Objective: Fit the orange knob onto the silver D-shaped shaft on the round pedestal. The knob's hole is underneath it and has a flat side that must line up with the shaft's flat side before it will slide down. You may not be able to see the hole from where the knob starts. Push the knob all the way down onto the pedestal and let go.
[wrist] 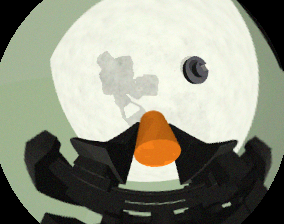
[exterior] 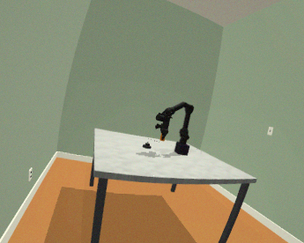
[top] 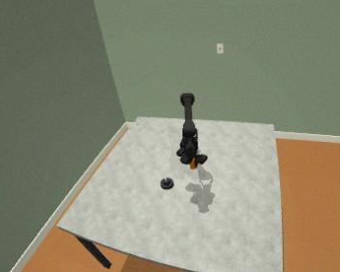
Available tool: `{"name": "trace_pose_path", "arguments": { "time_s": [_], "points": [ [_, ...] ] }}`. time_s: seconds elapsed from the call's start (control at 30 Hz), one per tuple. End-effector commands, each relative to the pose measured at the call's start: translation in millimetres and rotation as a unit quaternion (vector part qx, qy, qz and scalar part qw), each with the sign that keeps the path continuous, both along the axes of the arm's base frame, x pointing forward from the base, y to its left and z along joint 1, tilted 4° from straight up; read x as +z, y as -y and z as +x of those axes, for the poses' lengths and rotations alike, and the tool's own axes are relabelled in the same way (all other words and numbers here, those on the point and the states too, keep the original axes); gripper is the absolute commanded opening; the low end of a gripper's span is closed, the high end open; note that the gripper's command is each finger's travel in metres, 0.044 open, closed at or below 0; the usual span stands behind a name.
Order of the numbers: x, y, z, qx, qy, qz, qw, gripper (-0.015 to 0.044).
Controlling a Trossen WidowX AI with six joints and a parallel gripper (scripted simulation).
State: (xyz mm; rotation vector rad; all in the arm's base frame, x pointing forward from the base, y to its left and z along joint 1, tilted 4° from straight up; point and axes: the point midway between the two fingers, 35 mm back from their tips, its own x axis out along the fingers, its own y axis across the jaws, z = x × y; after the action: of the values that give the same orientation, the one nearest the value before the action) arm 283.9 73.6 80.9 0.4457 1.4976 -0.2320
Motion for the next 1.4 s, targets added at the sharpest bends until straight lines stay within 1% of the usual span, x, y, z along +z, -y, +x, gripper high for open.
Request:
{"name": "trace_pose_path", "arguments": {
  "time_s": [0.0,0.73,0.97,1.27,1.37],
  "points": [
    [-17.5,-1.9,2.7,-0.002,-0.005,-0.007,1.0,0.0],
    [-114.8,-12.8,14.4,-0.002,-0.012,-0.02,1.0,0.0],
    [-120.8,-13.4,12.3,-0.002,-0.012,-0.021,1.0,0.0],
    [-119.5,-13.2,12.5,0.0,-0.014,-0.02,1.0,0.0236],
    [-119.5,-13.2,12.5,0.0,-0.014,-0.02,1.0,0.024]
  ]
}}
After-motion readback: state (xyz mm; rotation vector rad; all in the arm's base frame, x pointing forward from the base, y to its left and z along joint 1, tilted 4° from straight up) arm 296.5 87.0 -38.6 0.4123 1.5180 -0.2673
